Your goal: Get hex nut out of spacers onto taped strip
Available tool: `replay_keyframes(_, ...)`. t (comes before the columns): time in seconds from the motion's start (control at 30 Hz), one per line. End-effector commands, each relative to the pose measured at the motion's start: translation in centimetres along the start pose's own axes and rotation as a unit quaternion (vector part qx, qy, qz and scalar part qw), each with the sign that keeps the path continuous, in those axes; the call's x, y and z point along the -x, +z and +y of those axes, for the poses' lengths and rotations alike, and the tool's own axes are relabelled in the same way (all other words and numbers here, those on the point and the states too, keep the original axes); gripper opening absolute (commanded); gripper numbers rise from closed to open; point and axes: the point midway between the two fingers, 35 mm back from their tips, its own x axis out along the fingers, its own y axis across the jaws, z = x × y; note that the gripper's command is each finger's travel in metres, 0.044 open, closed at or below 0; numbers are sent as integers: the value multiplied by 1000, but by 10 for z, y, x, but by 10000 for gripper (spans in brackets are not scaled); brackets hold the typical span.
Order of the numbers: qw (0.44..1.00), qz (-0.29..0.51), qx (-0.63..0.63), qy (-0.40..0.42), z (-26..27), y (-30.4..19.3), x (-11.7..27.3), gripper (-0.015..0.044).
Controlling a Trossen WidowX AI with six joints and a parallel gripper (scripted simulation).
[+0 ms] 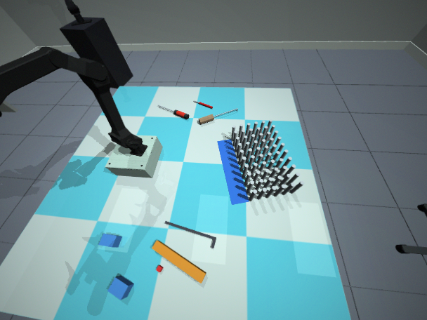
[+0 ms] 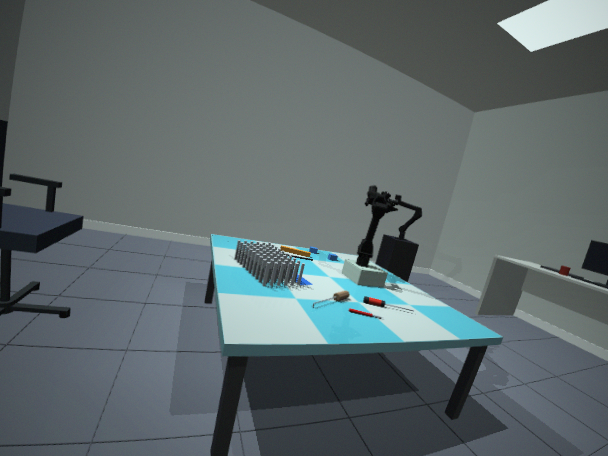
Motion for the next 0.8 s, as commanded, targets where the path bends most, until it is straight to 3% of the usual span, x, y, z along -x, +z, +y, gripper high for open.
replay_keyframes(0.0, 1000, 3, -3, 4, 1, -1, 1, 426)
replay_keyframes(0.13, 995, 53, -22, 86, 27, -26, 28, 440)
replay_keyframes(0.37, 955, 141, 28, 261, 70, -92, 114, 440)
replay_keyframes(0.77, 793, 246, 119, 544, 61, -179, 297, 440)
